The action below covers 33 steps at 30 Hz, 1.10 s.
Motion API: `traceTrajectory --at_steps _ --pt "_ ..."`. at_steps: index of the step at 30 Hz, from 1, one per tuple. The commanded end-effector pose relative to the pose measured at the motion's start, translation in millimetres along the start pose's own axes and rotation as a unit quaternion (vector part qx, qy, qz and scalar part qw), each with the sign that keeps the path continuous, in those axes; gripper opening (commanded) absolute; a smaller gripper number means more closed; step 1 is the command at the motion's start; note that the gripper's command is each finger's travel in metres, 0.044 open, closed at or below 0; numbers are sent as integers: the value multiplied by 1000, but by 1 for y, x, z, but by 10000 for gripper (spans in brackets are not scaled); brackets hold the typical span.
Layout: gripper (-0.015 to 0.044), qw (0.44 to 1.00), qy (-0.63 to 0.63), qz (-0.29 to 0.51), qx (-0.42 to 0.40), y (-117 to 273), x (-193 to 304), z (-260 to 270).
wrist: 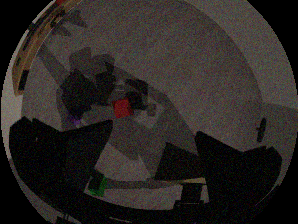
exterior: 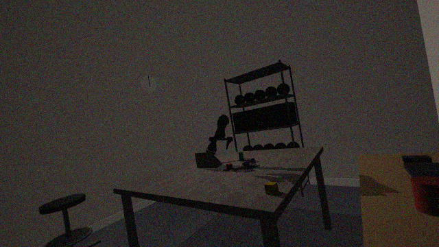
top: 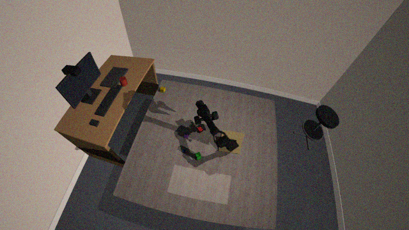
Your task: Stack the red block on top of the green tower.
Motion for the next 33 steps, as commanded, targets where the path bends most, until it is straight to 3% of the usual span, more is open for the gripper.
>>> traceTrajectory --at_steps 1,8,18,27,33 --pt "440 996 74 47 -22 -16 -9 16" --pt "440 976 177 111 -65 -45 -19 39" --pt "440 975 179 112 -66 -46 -14 40" --pt "440 975 180 113 -67 -94 -1 44" --pt "440 975 180 113 -67 -97 -2 45"
Point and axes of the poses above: the point midway between the two fingers, 35 mm back from their tips, its own y axis back along the fingers, its own z axis across the jaws, x = y × z, the point moved 10 cm from there along y, back along the fingers, and after that the axes turned 15 degrees about -y, right-handed, at the moved point
